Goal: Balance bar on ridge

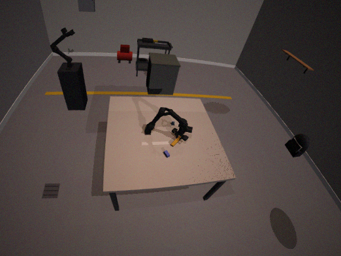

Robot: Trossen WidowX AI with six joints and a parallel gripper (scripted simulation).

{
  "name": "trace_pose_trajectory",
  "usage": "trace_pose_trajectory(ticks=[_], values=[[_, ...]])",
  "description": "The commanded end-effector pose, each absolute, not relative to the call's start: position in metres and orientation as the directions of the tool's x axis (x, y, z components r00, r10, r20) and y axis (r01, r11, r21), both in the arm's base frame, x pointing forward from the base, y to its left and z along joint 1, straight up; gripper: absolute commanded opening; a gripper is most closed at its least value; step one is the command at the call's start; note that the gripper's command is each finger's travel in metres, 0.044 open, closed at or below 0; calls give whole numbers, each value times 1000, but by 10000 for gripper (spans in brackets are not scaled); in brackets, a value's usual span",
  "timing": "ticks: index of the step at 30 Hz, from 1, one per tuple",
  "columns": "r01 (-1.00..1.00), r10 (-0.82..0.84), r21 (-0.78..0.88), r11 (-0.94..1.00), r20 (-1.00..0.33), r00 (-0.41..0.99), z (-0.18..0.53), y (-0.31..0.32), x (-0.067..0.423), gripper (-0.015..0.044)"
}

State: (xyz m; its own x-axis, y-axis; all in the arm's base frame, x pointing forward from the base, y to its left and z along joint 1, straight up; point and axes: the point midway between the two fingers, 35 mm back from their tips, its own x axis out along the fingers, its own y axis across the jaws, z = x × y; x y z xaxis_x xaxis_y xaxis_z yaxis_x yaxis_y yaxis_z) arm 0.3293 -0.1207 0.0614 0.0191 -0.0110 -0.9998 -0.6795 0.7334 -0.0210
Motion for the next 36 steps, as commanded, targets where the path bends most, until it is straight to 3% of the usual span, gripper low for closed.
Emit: trace_pose_trajectory(ticks=[1,36], values=[[-680,-14,-31,733,-999,31,75,-122,333,0],[-724,-9,-28,689,-1000,30,145,-100,335,0]])
